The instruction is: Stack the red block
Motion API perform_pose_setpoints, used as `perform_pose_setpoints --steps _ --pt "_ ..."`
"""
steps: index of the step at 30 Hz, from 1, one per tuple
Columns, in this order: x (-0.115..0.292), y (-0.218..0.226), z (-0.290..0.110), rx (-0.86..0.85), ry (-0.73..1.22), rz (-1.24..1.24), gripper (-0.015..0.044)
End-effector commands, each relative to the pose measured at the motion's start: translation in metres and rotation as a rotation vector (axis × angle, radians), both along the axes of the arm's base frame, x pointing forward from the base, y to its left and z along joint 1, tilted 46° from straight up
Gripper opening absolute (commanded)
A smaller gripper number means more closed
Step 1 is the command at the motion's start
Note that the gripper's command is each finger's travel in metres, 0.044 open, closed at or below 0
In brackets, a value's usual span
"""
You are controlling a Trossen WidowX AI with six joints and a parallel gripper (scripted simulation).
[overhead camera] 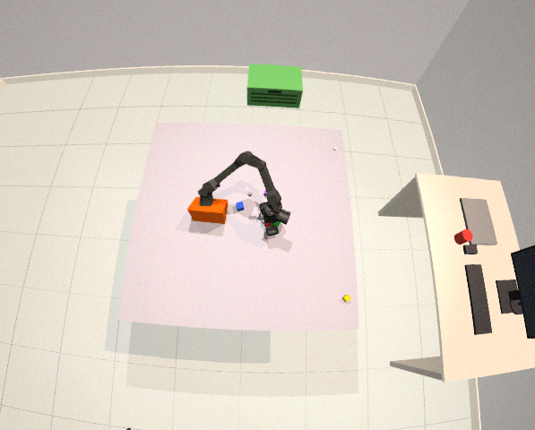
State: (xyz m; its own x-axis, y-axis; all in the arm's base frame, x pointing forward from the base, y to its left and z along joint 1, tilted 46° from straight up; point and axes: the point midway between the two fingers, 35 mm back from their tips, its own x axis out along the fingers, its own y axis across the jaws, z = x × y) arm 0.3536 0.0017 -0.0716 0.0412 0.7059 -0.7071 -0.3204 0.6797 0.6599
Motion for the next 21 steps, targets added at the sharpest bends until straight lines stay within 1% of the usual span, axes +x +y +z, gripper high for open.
perform_pose_setpoints --steps 1,7,14,18,21 --pt "0.000 0.000 0.000 0.006 0.001 -0.004 0.0309" --pt "0.000 0.000 0.000 0.006 0.001 -0.004 0.0151" --pt "0.000 0.000 0.000 0.006 0.001 -0.004 0.0105" --pt "0.000 -0.007 0.007 0.005 0.001 -0.004 0.0000" --pt "-0.001 -0.018 0.018 0.004 0.001 -0.004 0.0000"
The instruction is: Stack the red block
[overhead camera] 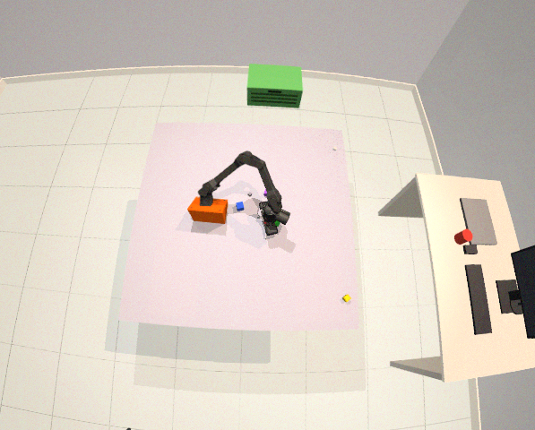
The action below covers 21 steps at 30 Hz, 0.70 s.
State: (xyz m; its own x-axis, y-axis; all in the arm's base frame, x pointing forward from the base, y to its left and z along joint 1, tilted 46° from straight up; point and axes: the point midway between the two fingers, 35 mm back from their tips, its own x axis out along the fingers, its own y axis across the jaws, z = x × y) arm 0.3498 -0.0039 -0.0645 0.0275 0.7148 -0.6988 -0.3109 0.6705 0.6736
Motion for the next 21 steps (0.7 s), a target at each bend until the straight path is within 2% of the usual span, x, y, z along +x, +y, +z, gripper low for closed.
perform_pose_setpoints --steps 1,21 --pt "0.003 -0.017 0.014 -0.008 -0.016 -0.007 0.0000" --pt "-0.001 -0.079 0.076 -0.012 -0.015 -0.006 0.0000"
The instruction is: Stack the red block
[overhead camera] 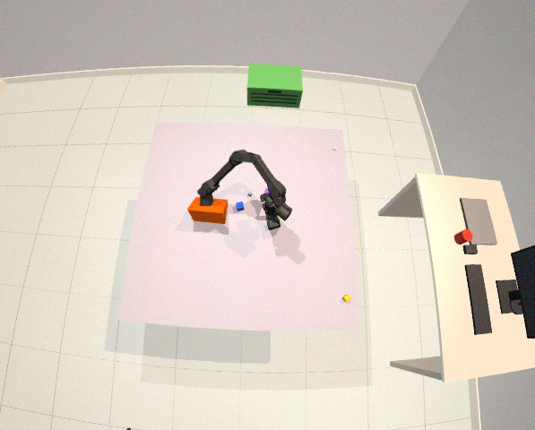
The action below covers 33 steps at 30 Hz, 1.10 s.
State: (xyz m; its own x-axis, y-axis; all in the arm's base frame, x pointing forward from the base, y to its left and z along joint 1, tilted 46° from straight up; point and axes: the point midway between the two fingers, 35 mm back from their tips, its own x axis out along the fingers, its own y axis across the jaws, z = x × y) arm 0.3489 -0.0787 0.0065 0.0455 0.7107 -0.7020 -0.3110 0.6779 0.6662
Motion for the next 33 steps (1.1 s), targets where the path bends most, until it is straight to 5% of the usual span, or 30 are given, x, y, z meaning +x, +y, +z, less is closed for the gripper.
perform_pose_setpoints --steps 1,33 --pt "0.000 -0.005 0.005 -0.007 -0.002 0.006 0.0000" --pt "0.042 0.015 -0.008 -0.006 -0.005 0.006 0.0000"
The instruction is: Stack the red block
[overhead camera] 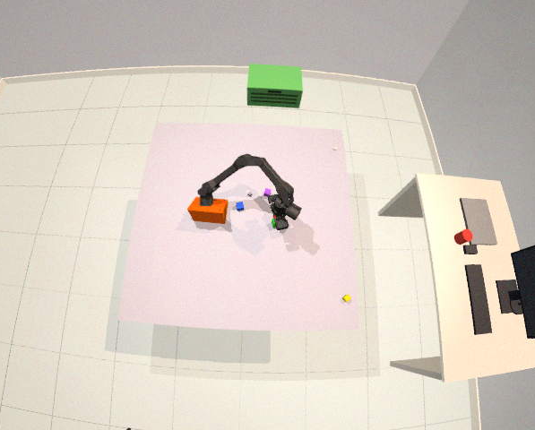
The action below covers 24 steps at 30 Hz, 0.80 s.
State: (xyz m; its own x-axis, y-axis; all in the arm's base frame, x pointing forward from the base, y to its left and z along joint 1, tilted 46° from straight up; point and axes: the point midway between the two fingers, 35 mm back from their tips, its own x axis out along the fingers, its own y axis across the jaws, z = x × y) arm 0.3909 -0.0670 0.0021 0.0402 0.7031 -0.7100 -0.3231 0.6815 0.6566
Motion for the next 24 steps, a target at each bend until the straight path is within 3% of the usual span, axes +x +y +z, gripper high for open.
perform_pose_setpoints --steps 1,24 --pt "0.000 0.006 -0.006 0.006 0.000 -0.007 0.0000" --pt "0.001 0.022 -0.021 0.007 0.000 -0.006 0.0000"
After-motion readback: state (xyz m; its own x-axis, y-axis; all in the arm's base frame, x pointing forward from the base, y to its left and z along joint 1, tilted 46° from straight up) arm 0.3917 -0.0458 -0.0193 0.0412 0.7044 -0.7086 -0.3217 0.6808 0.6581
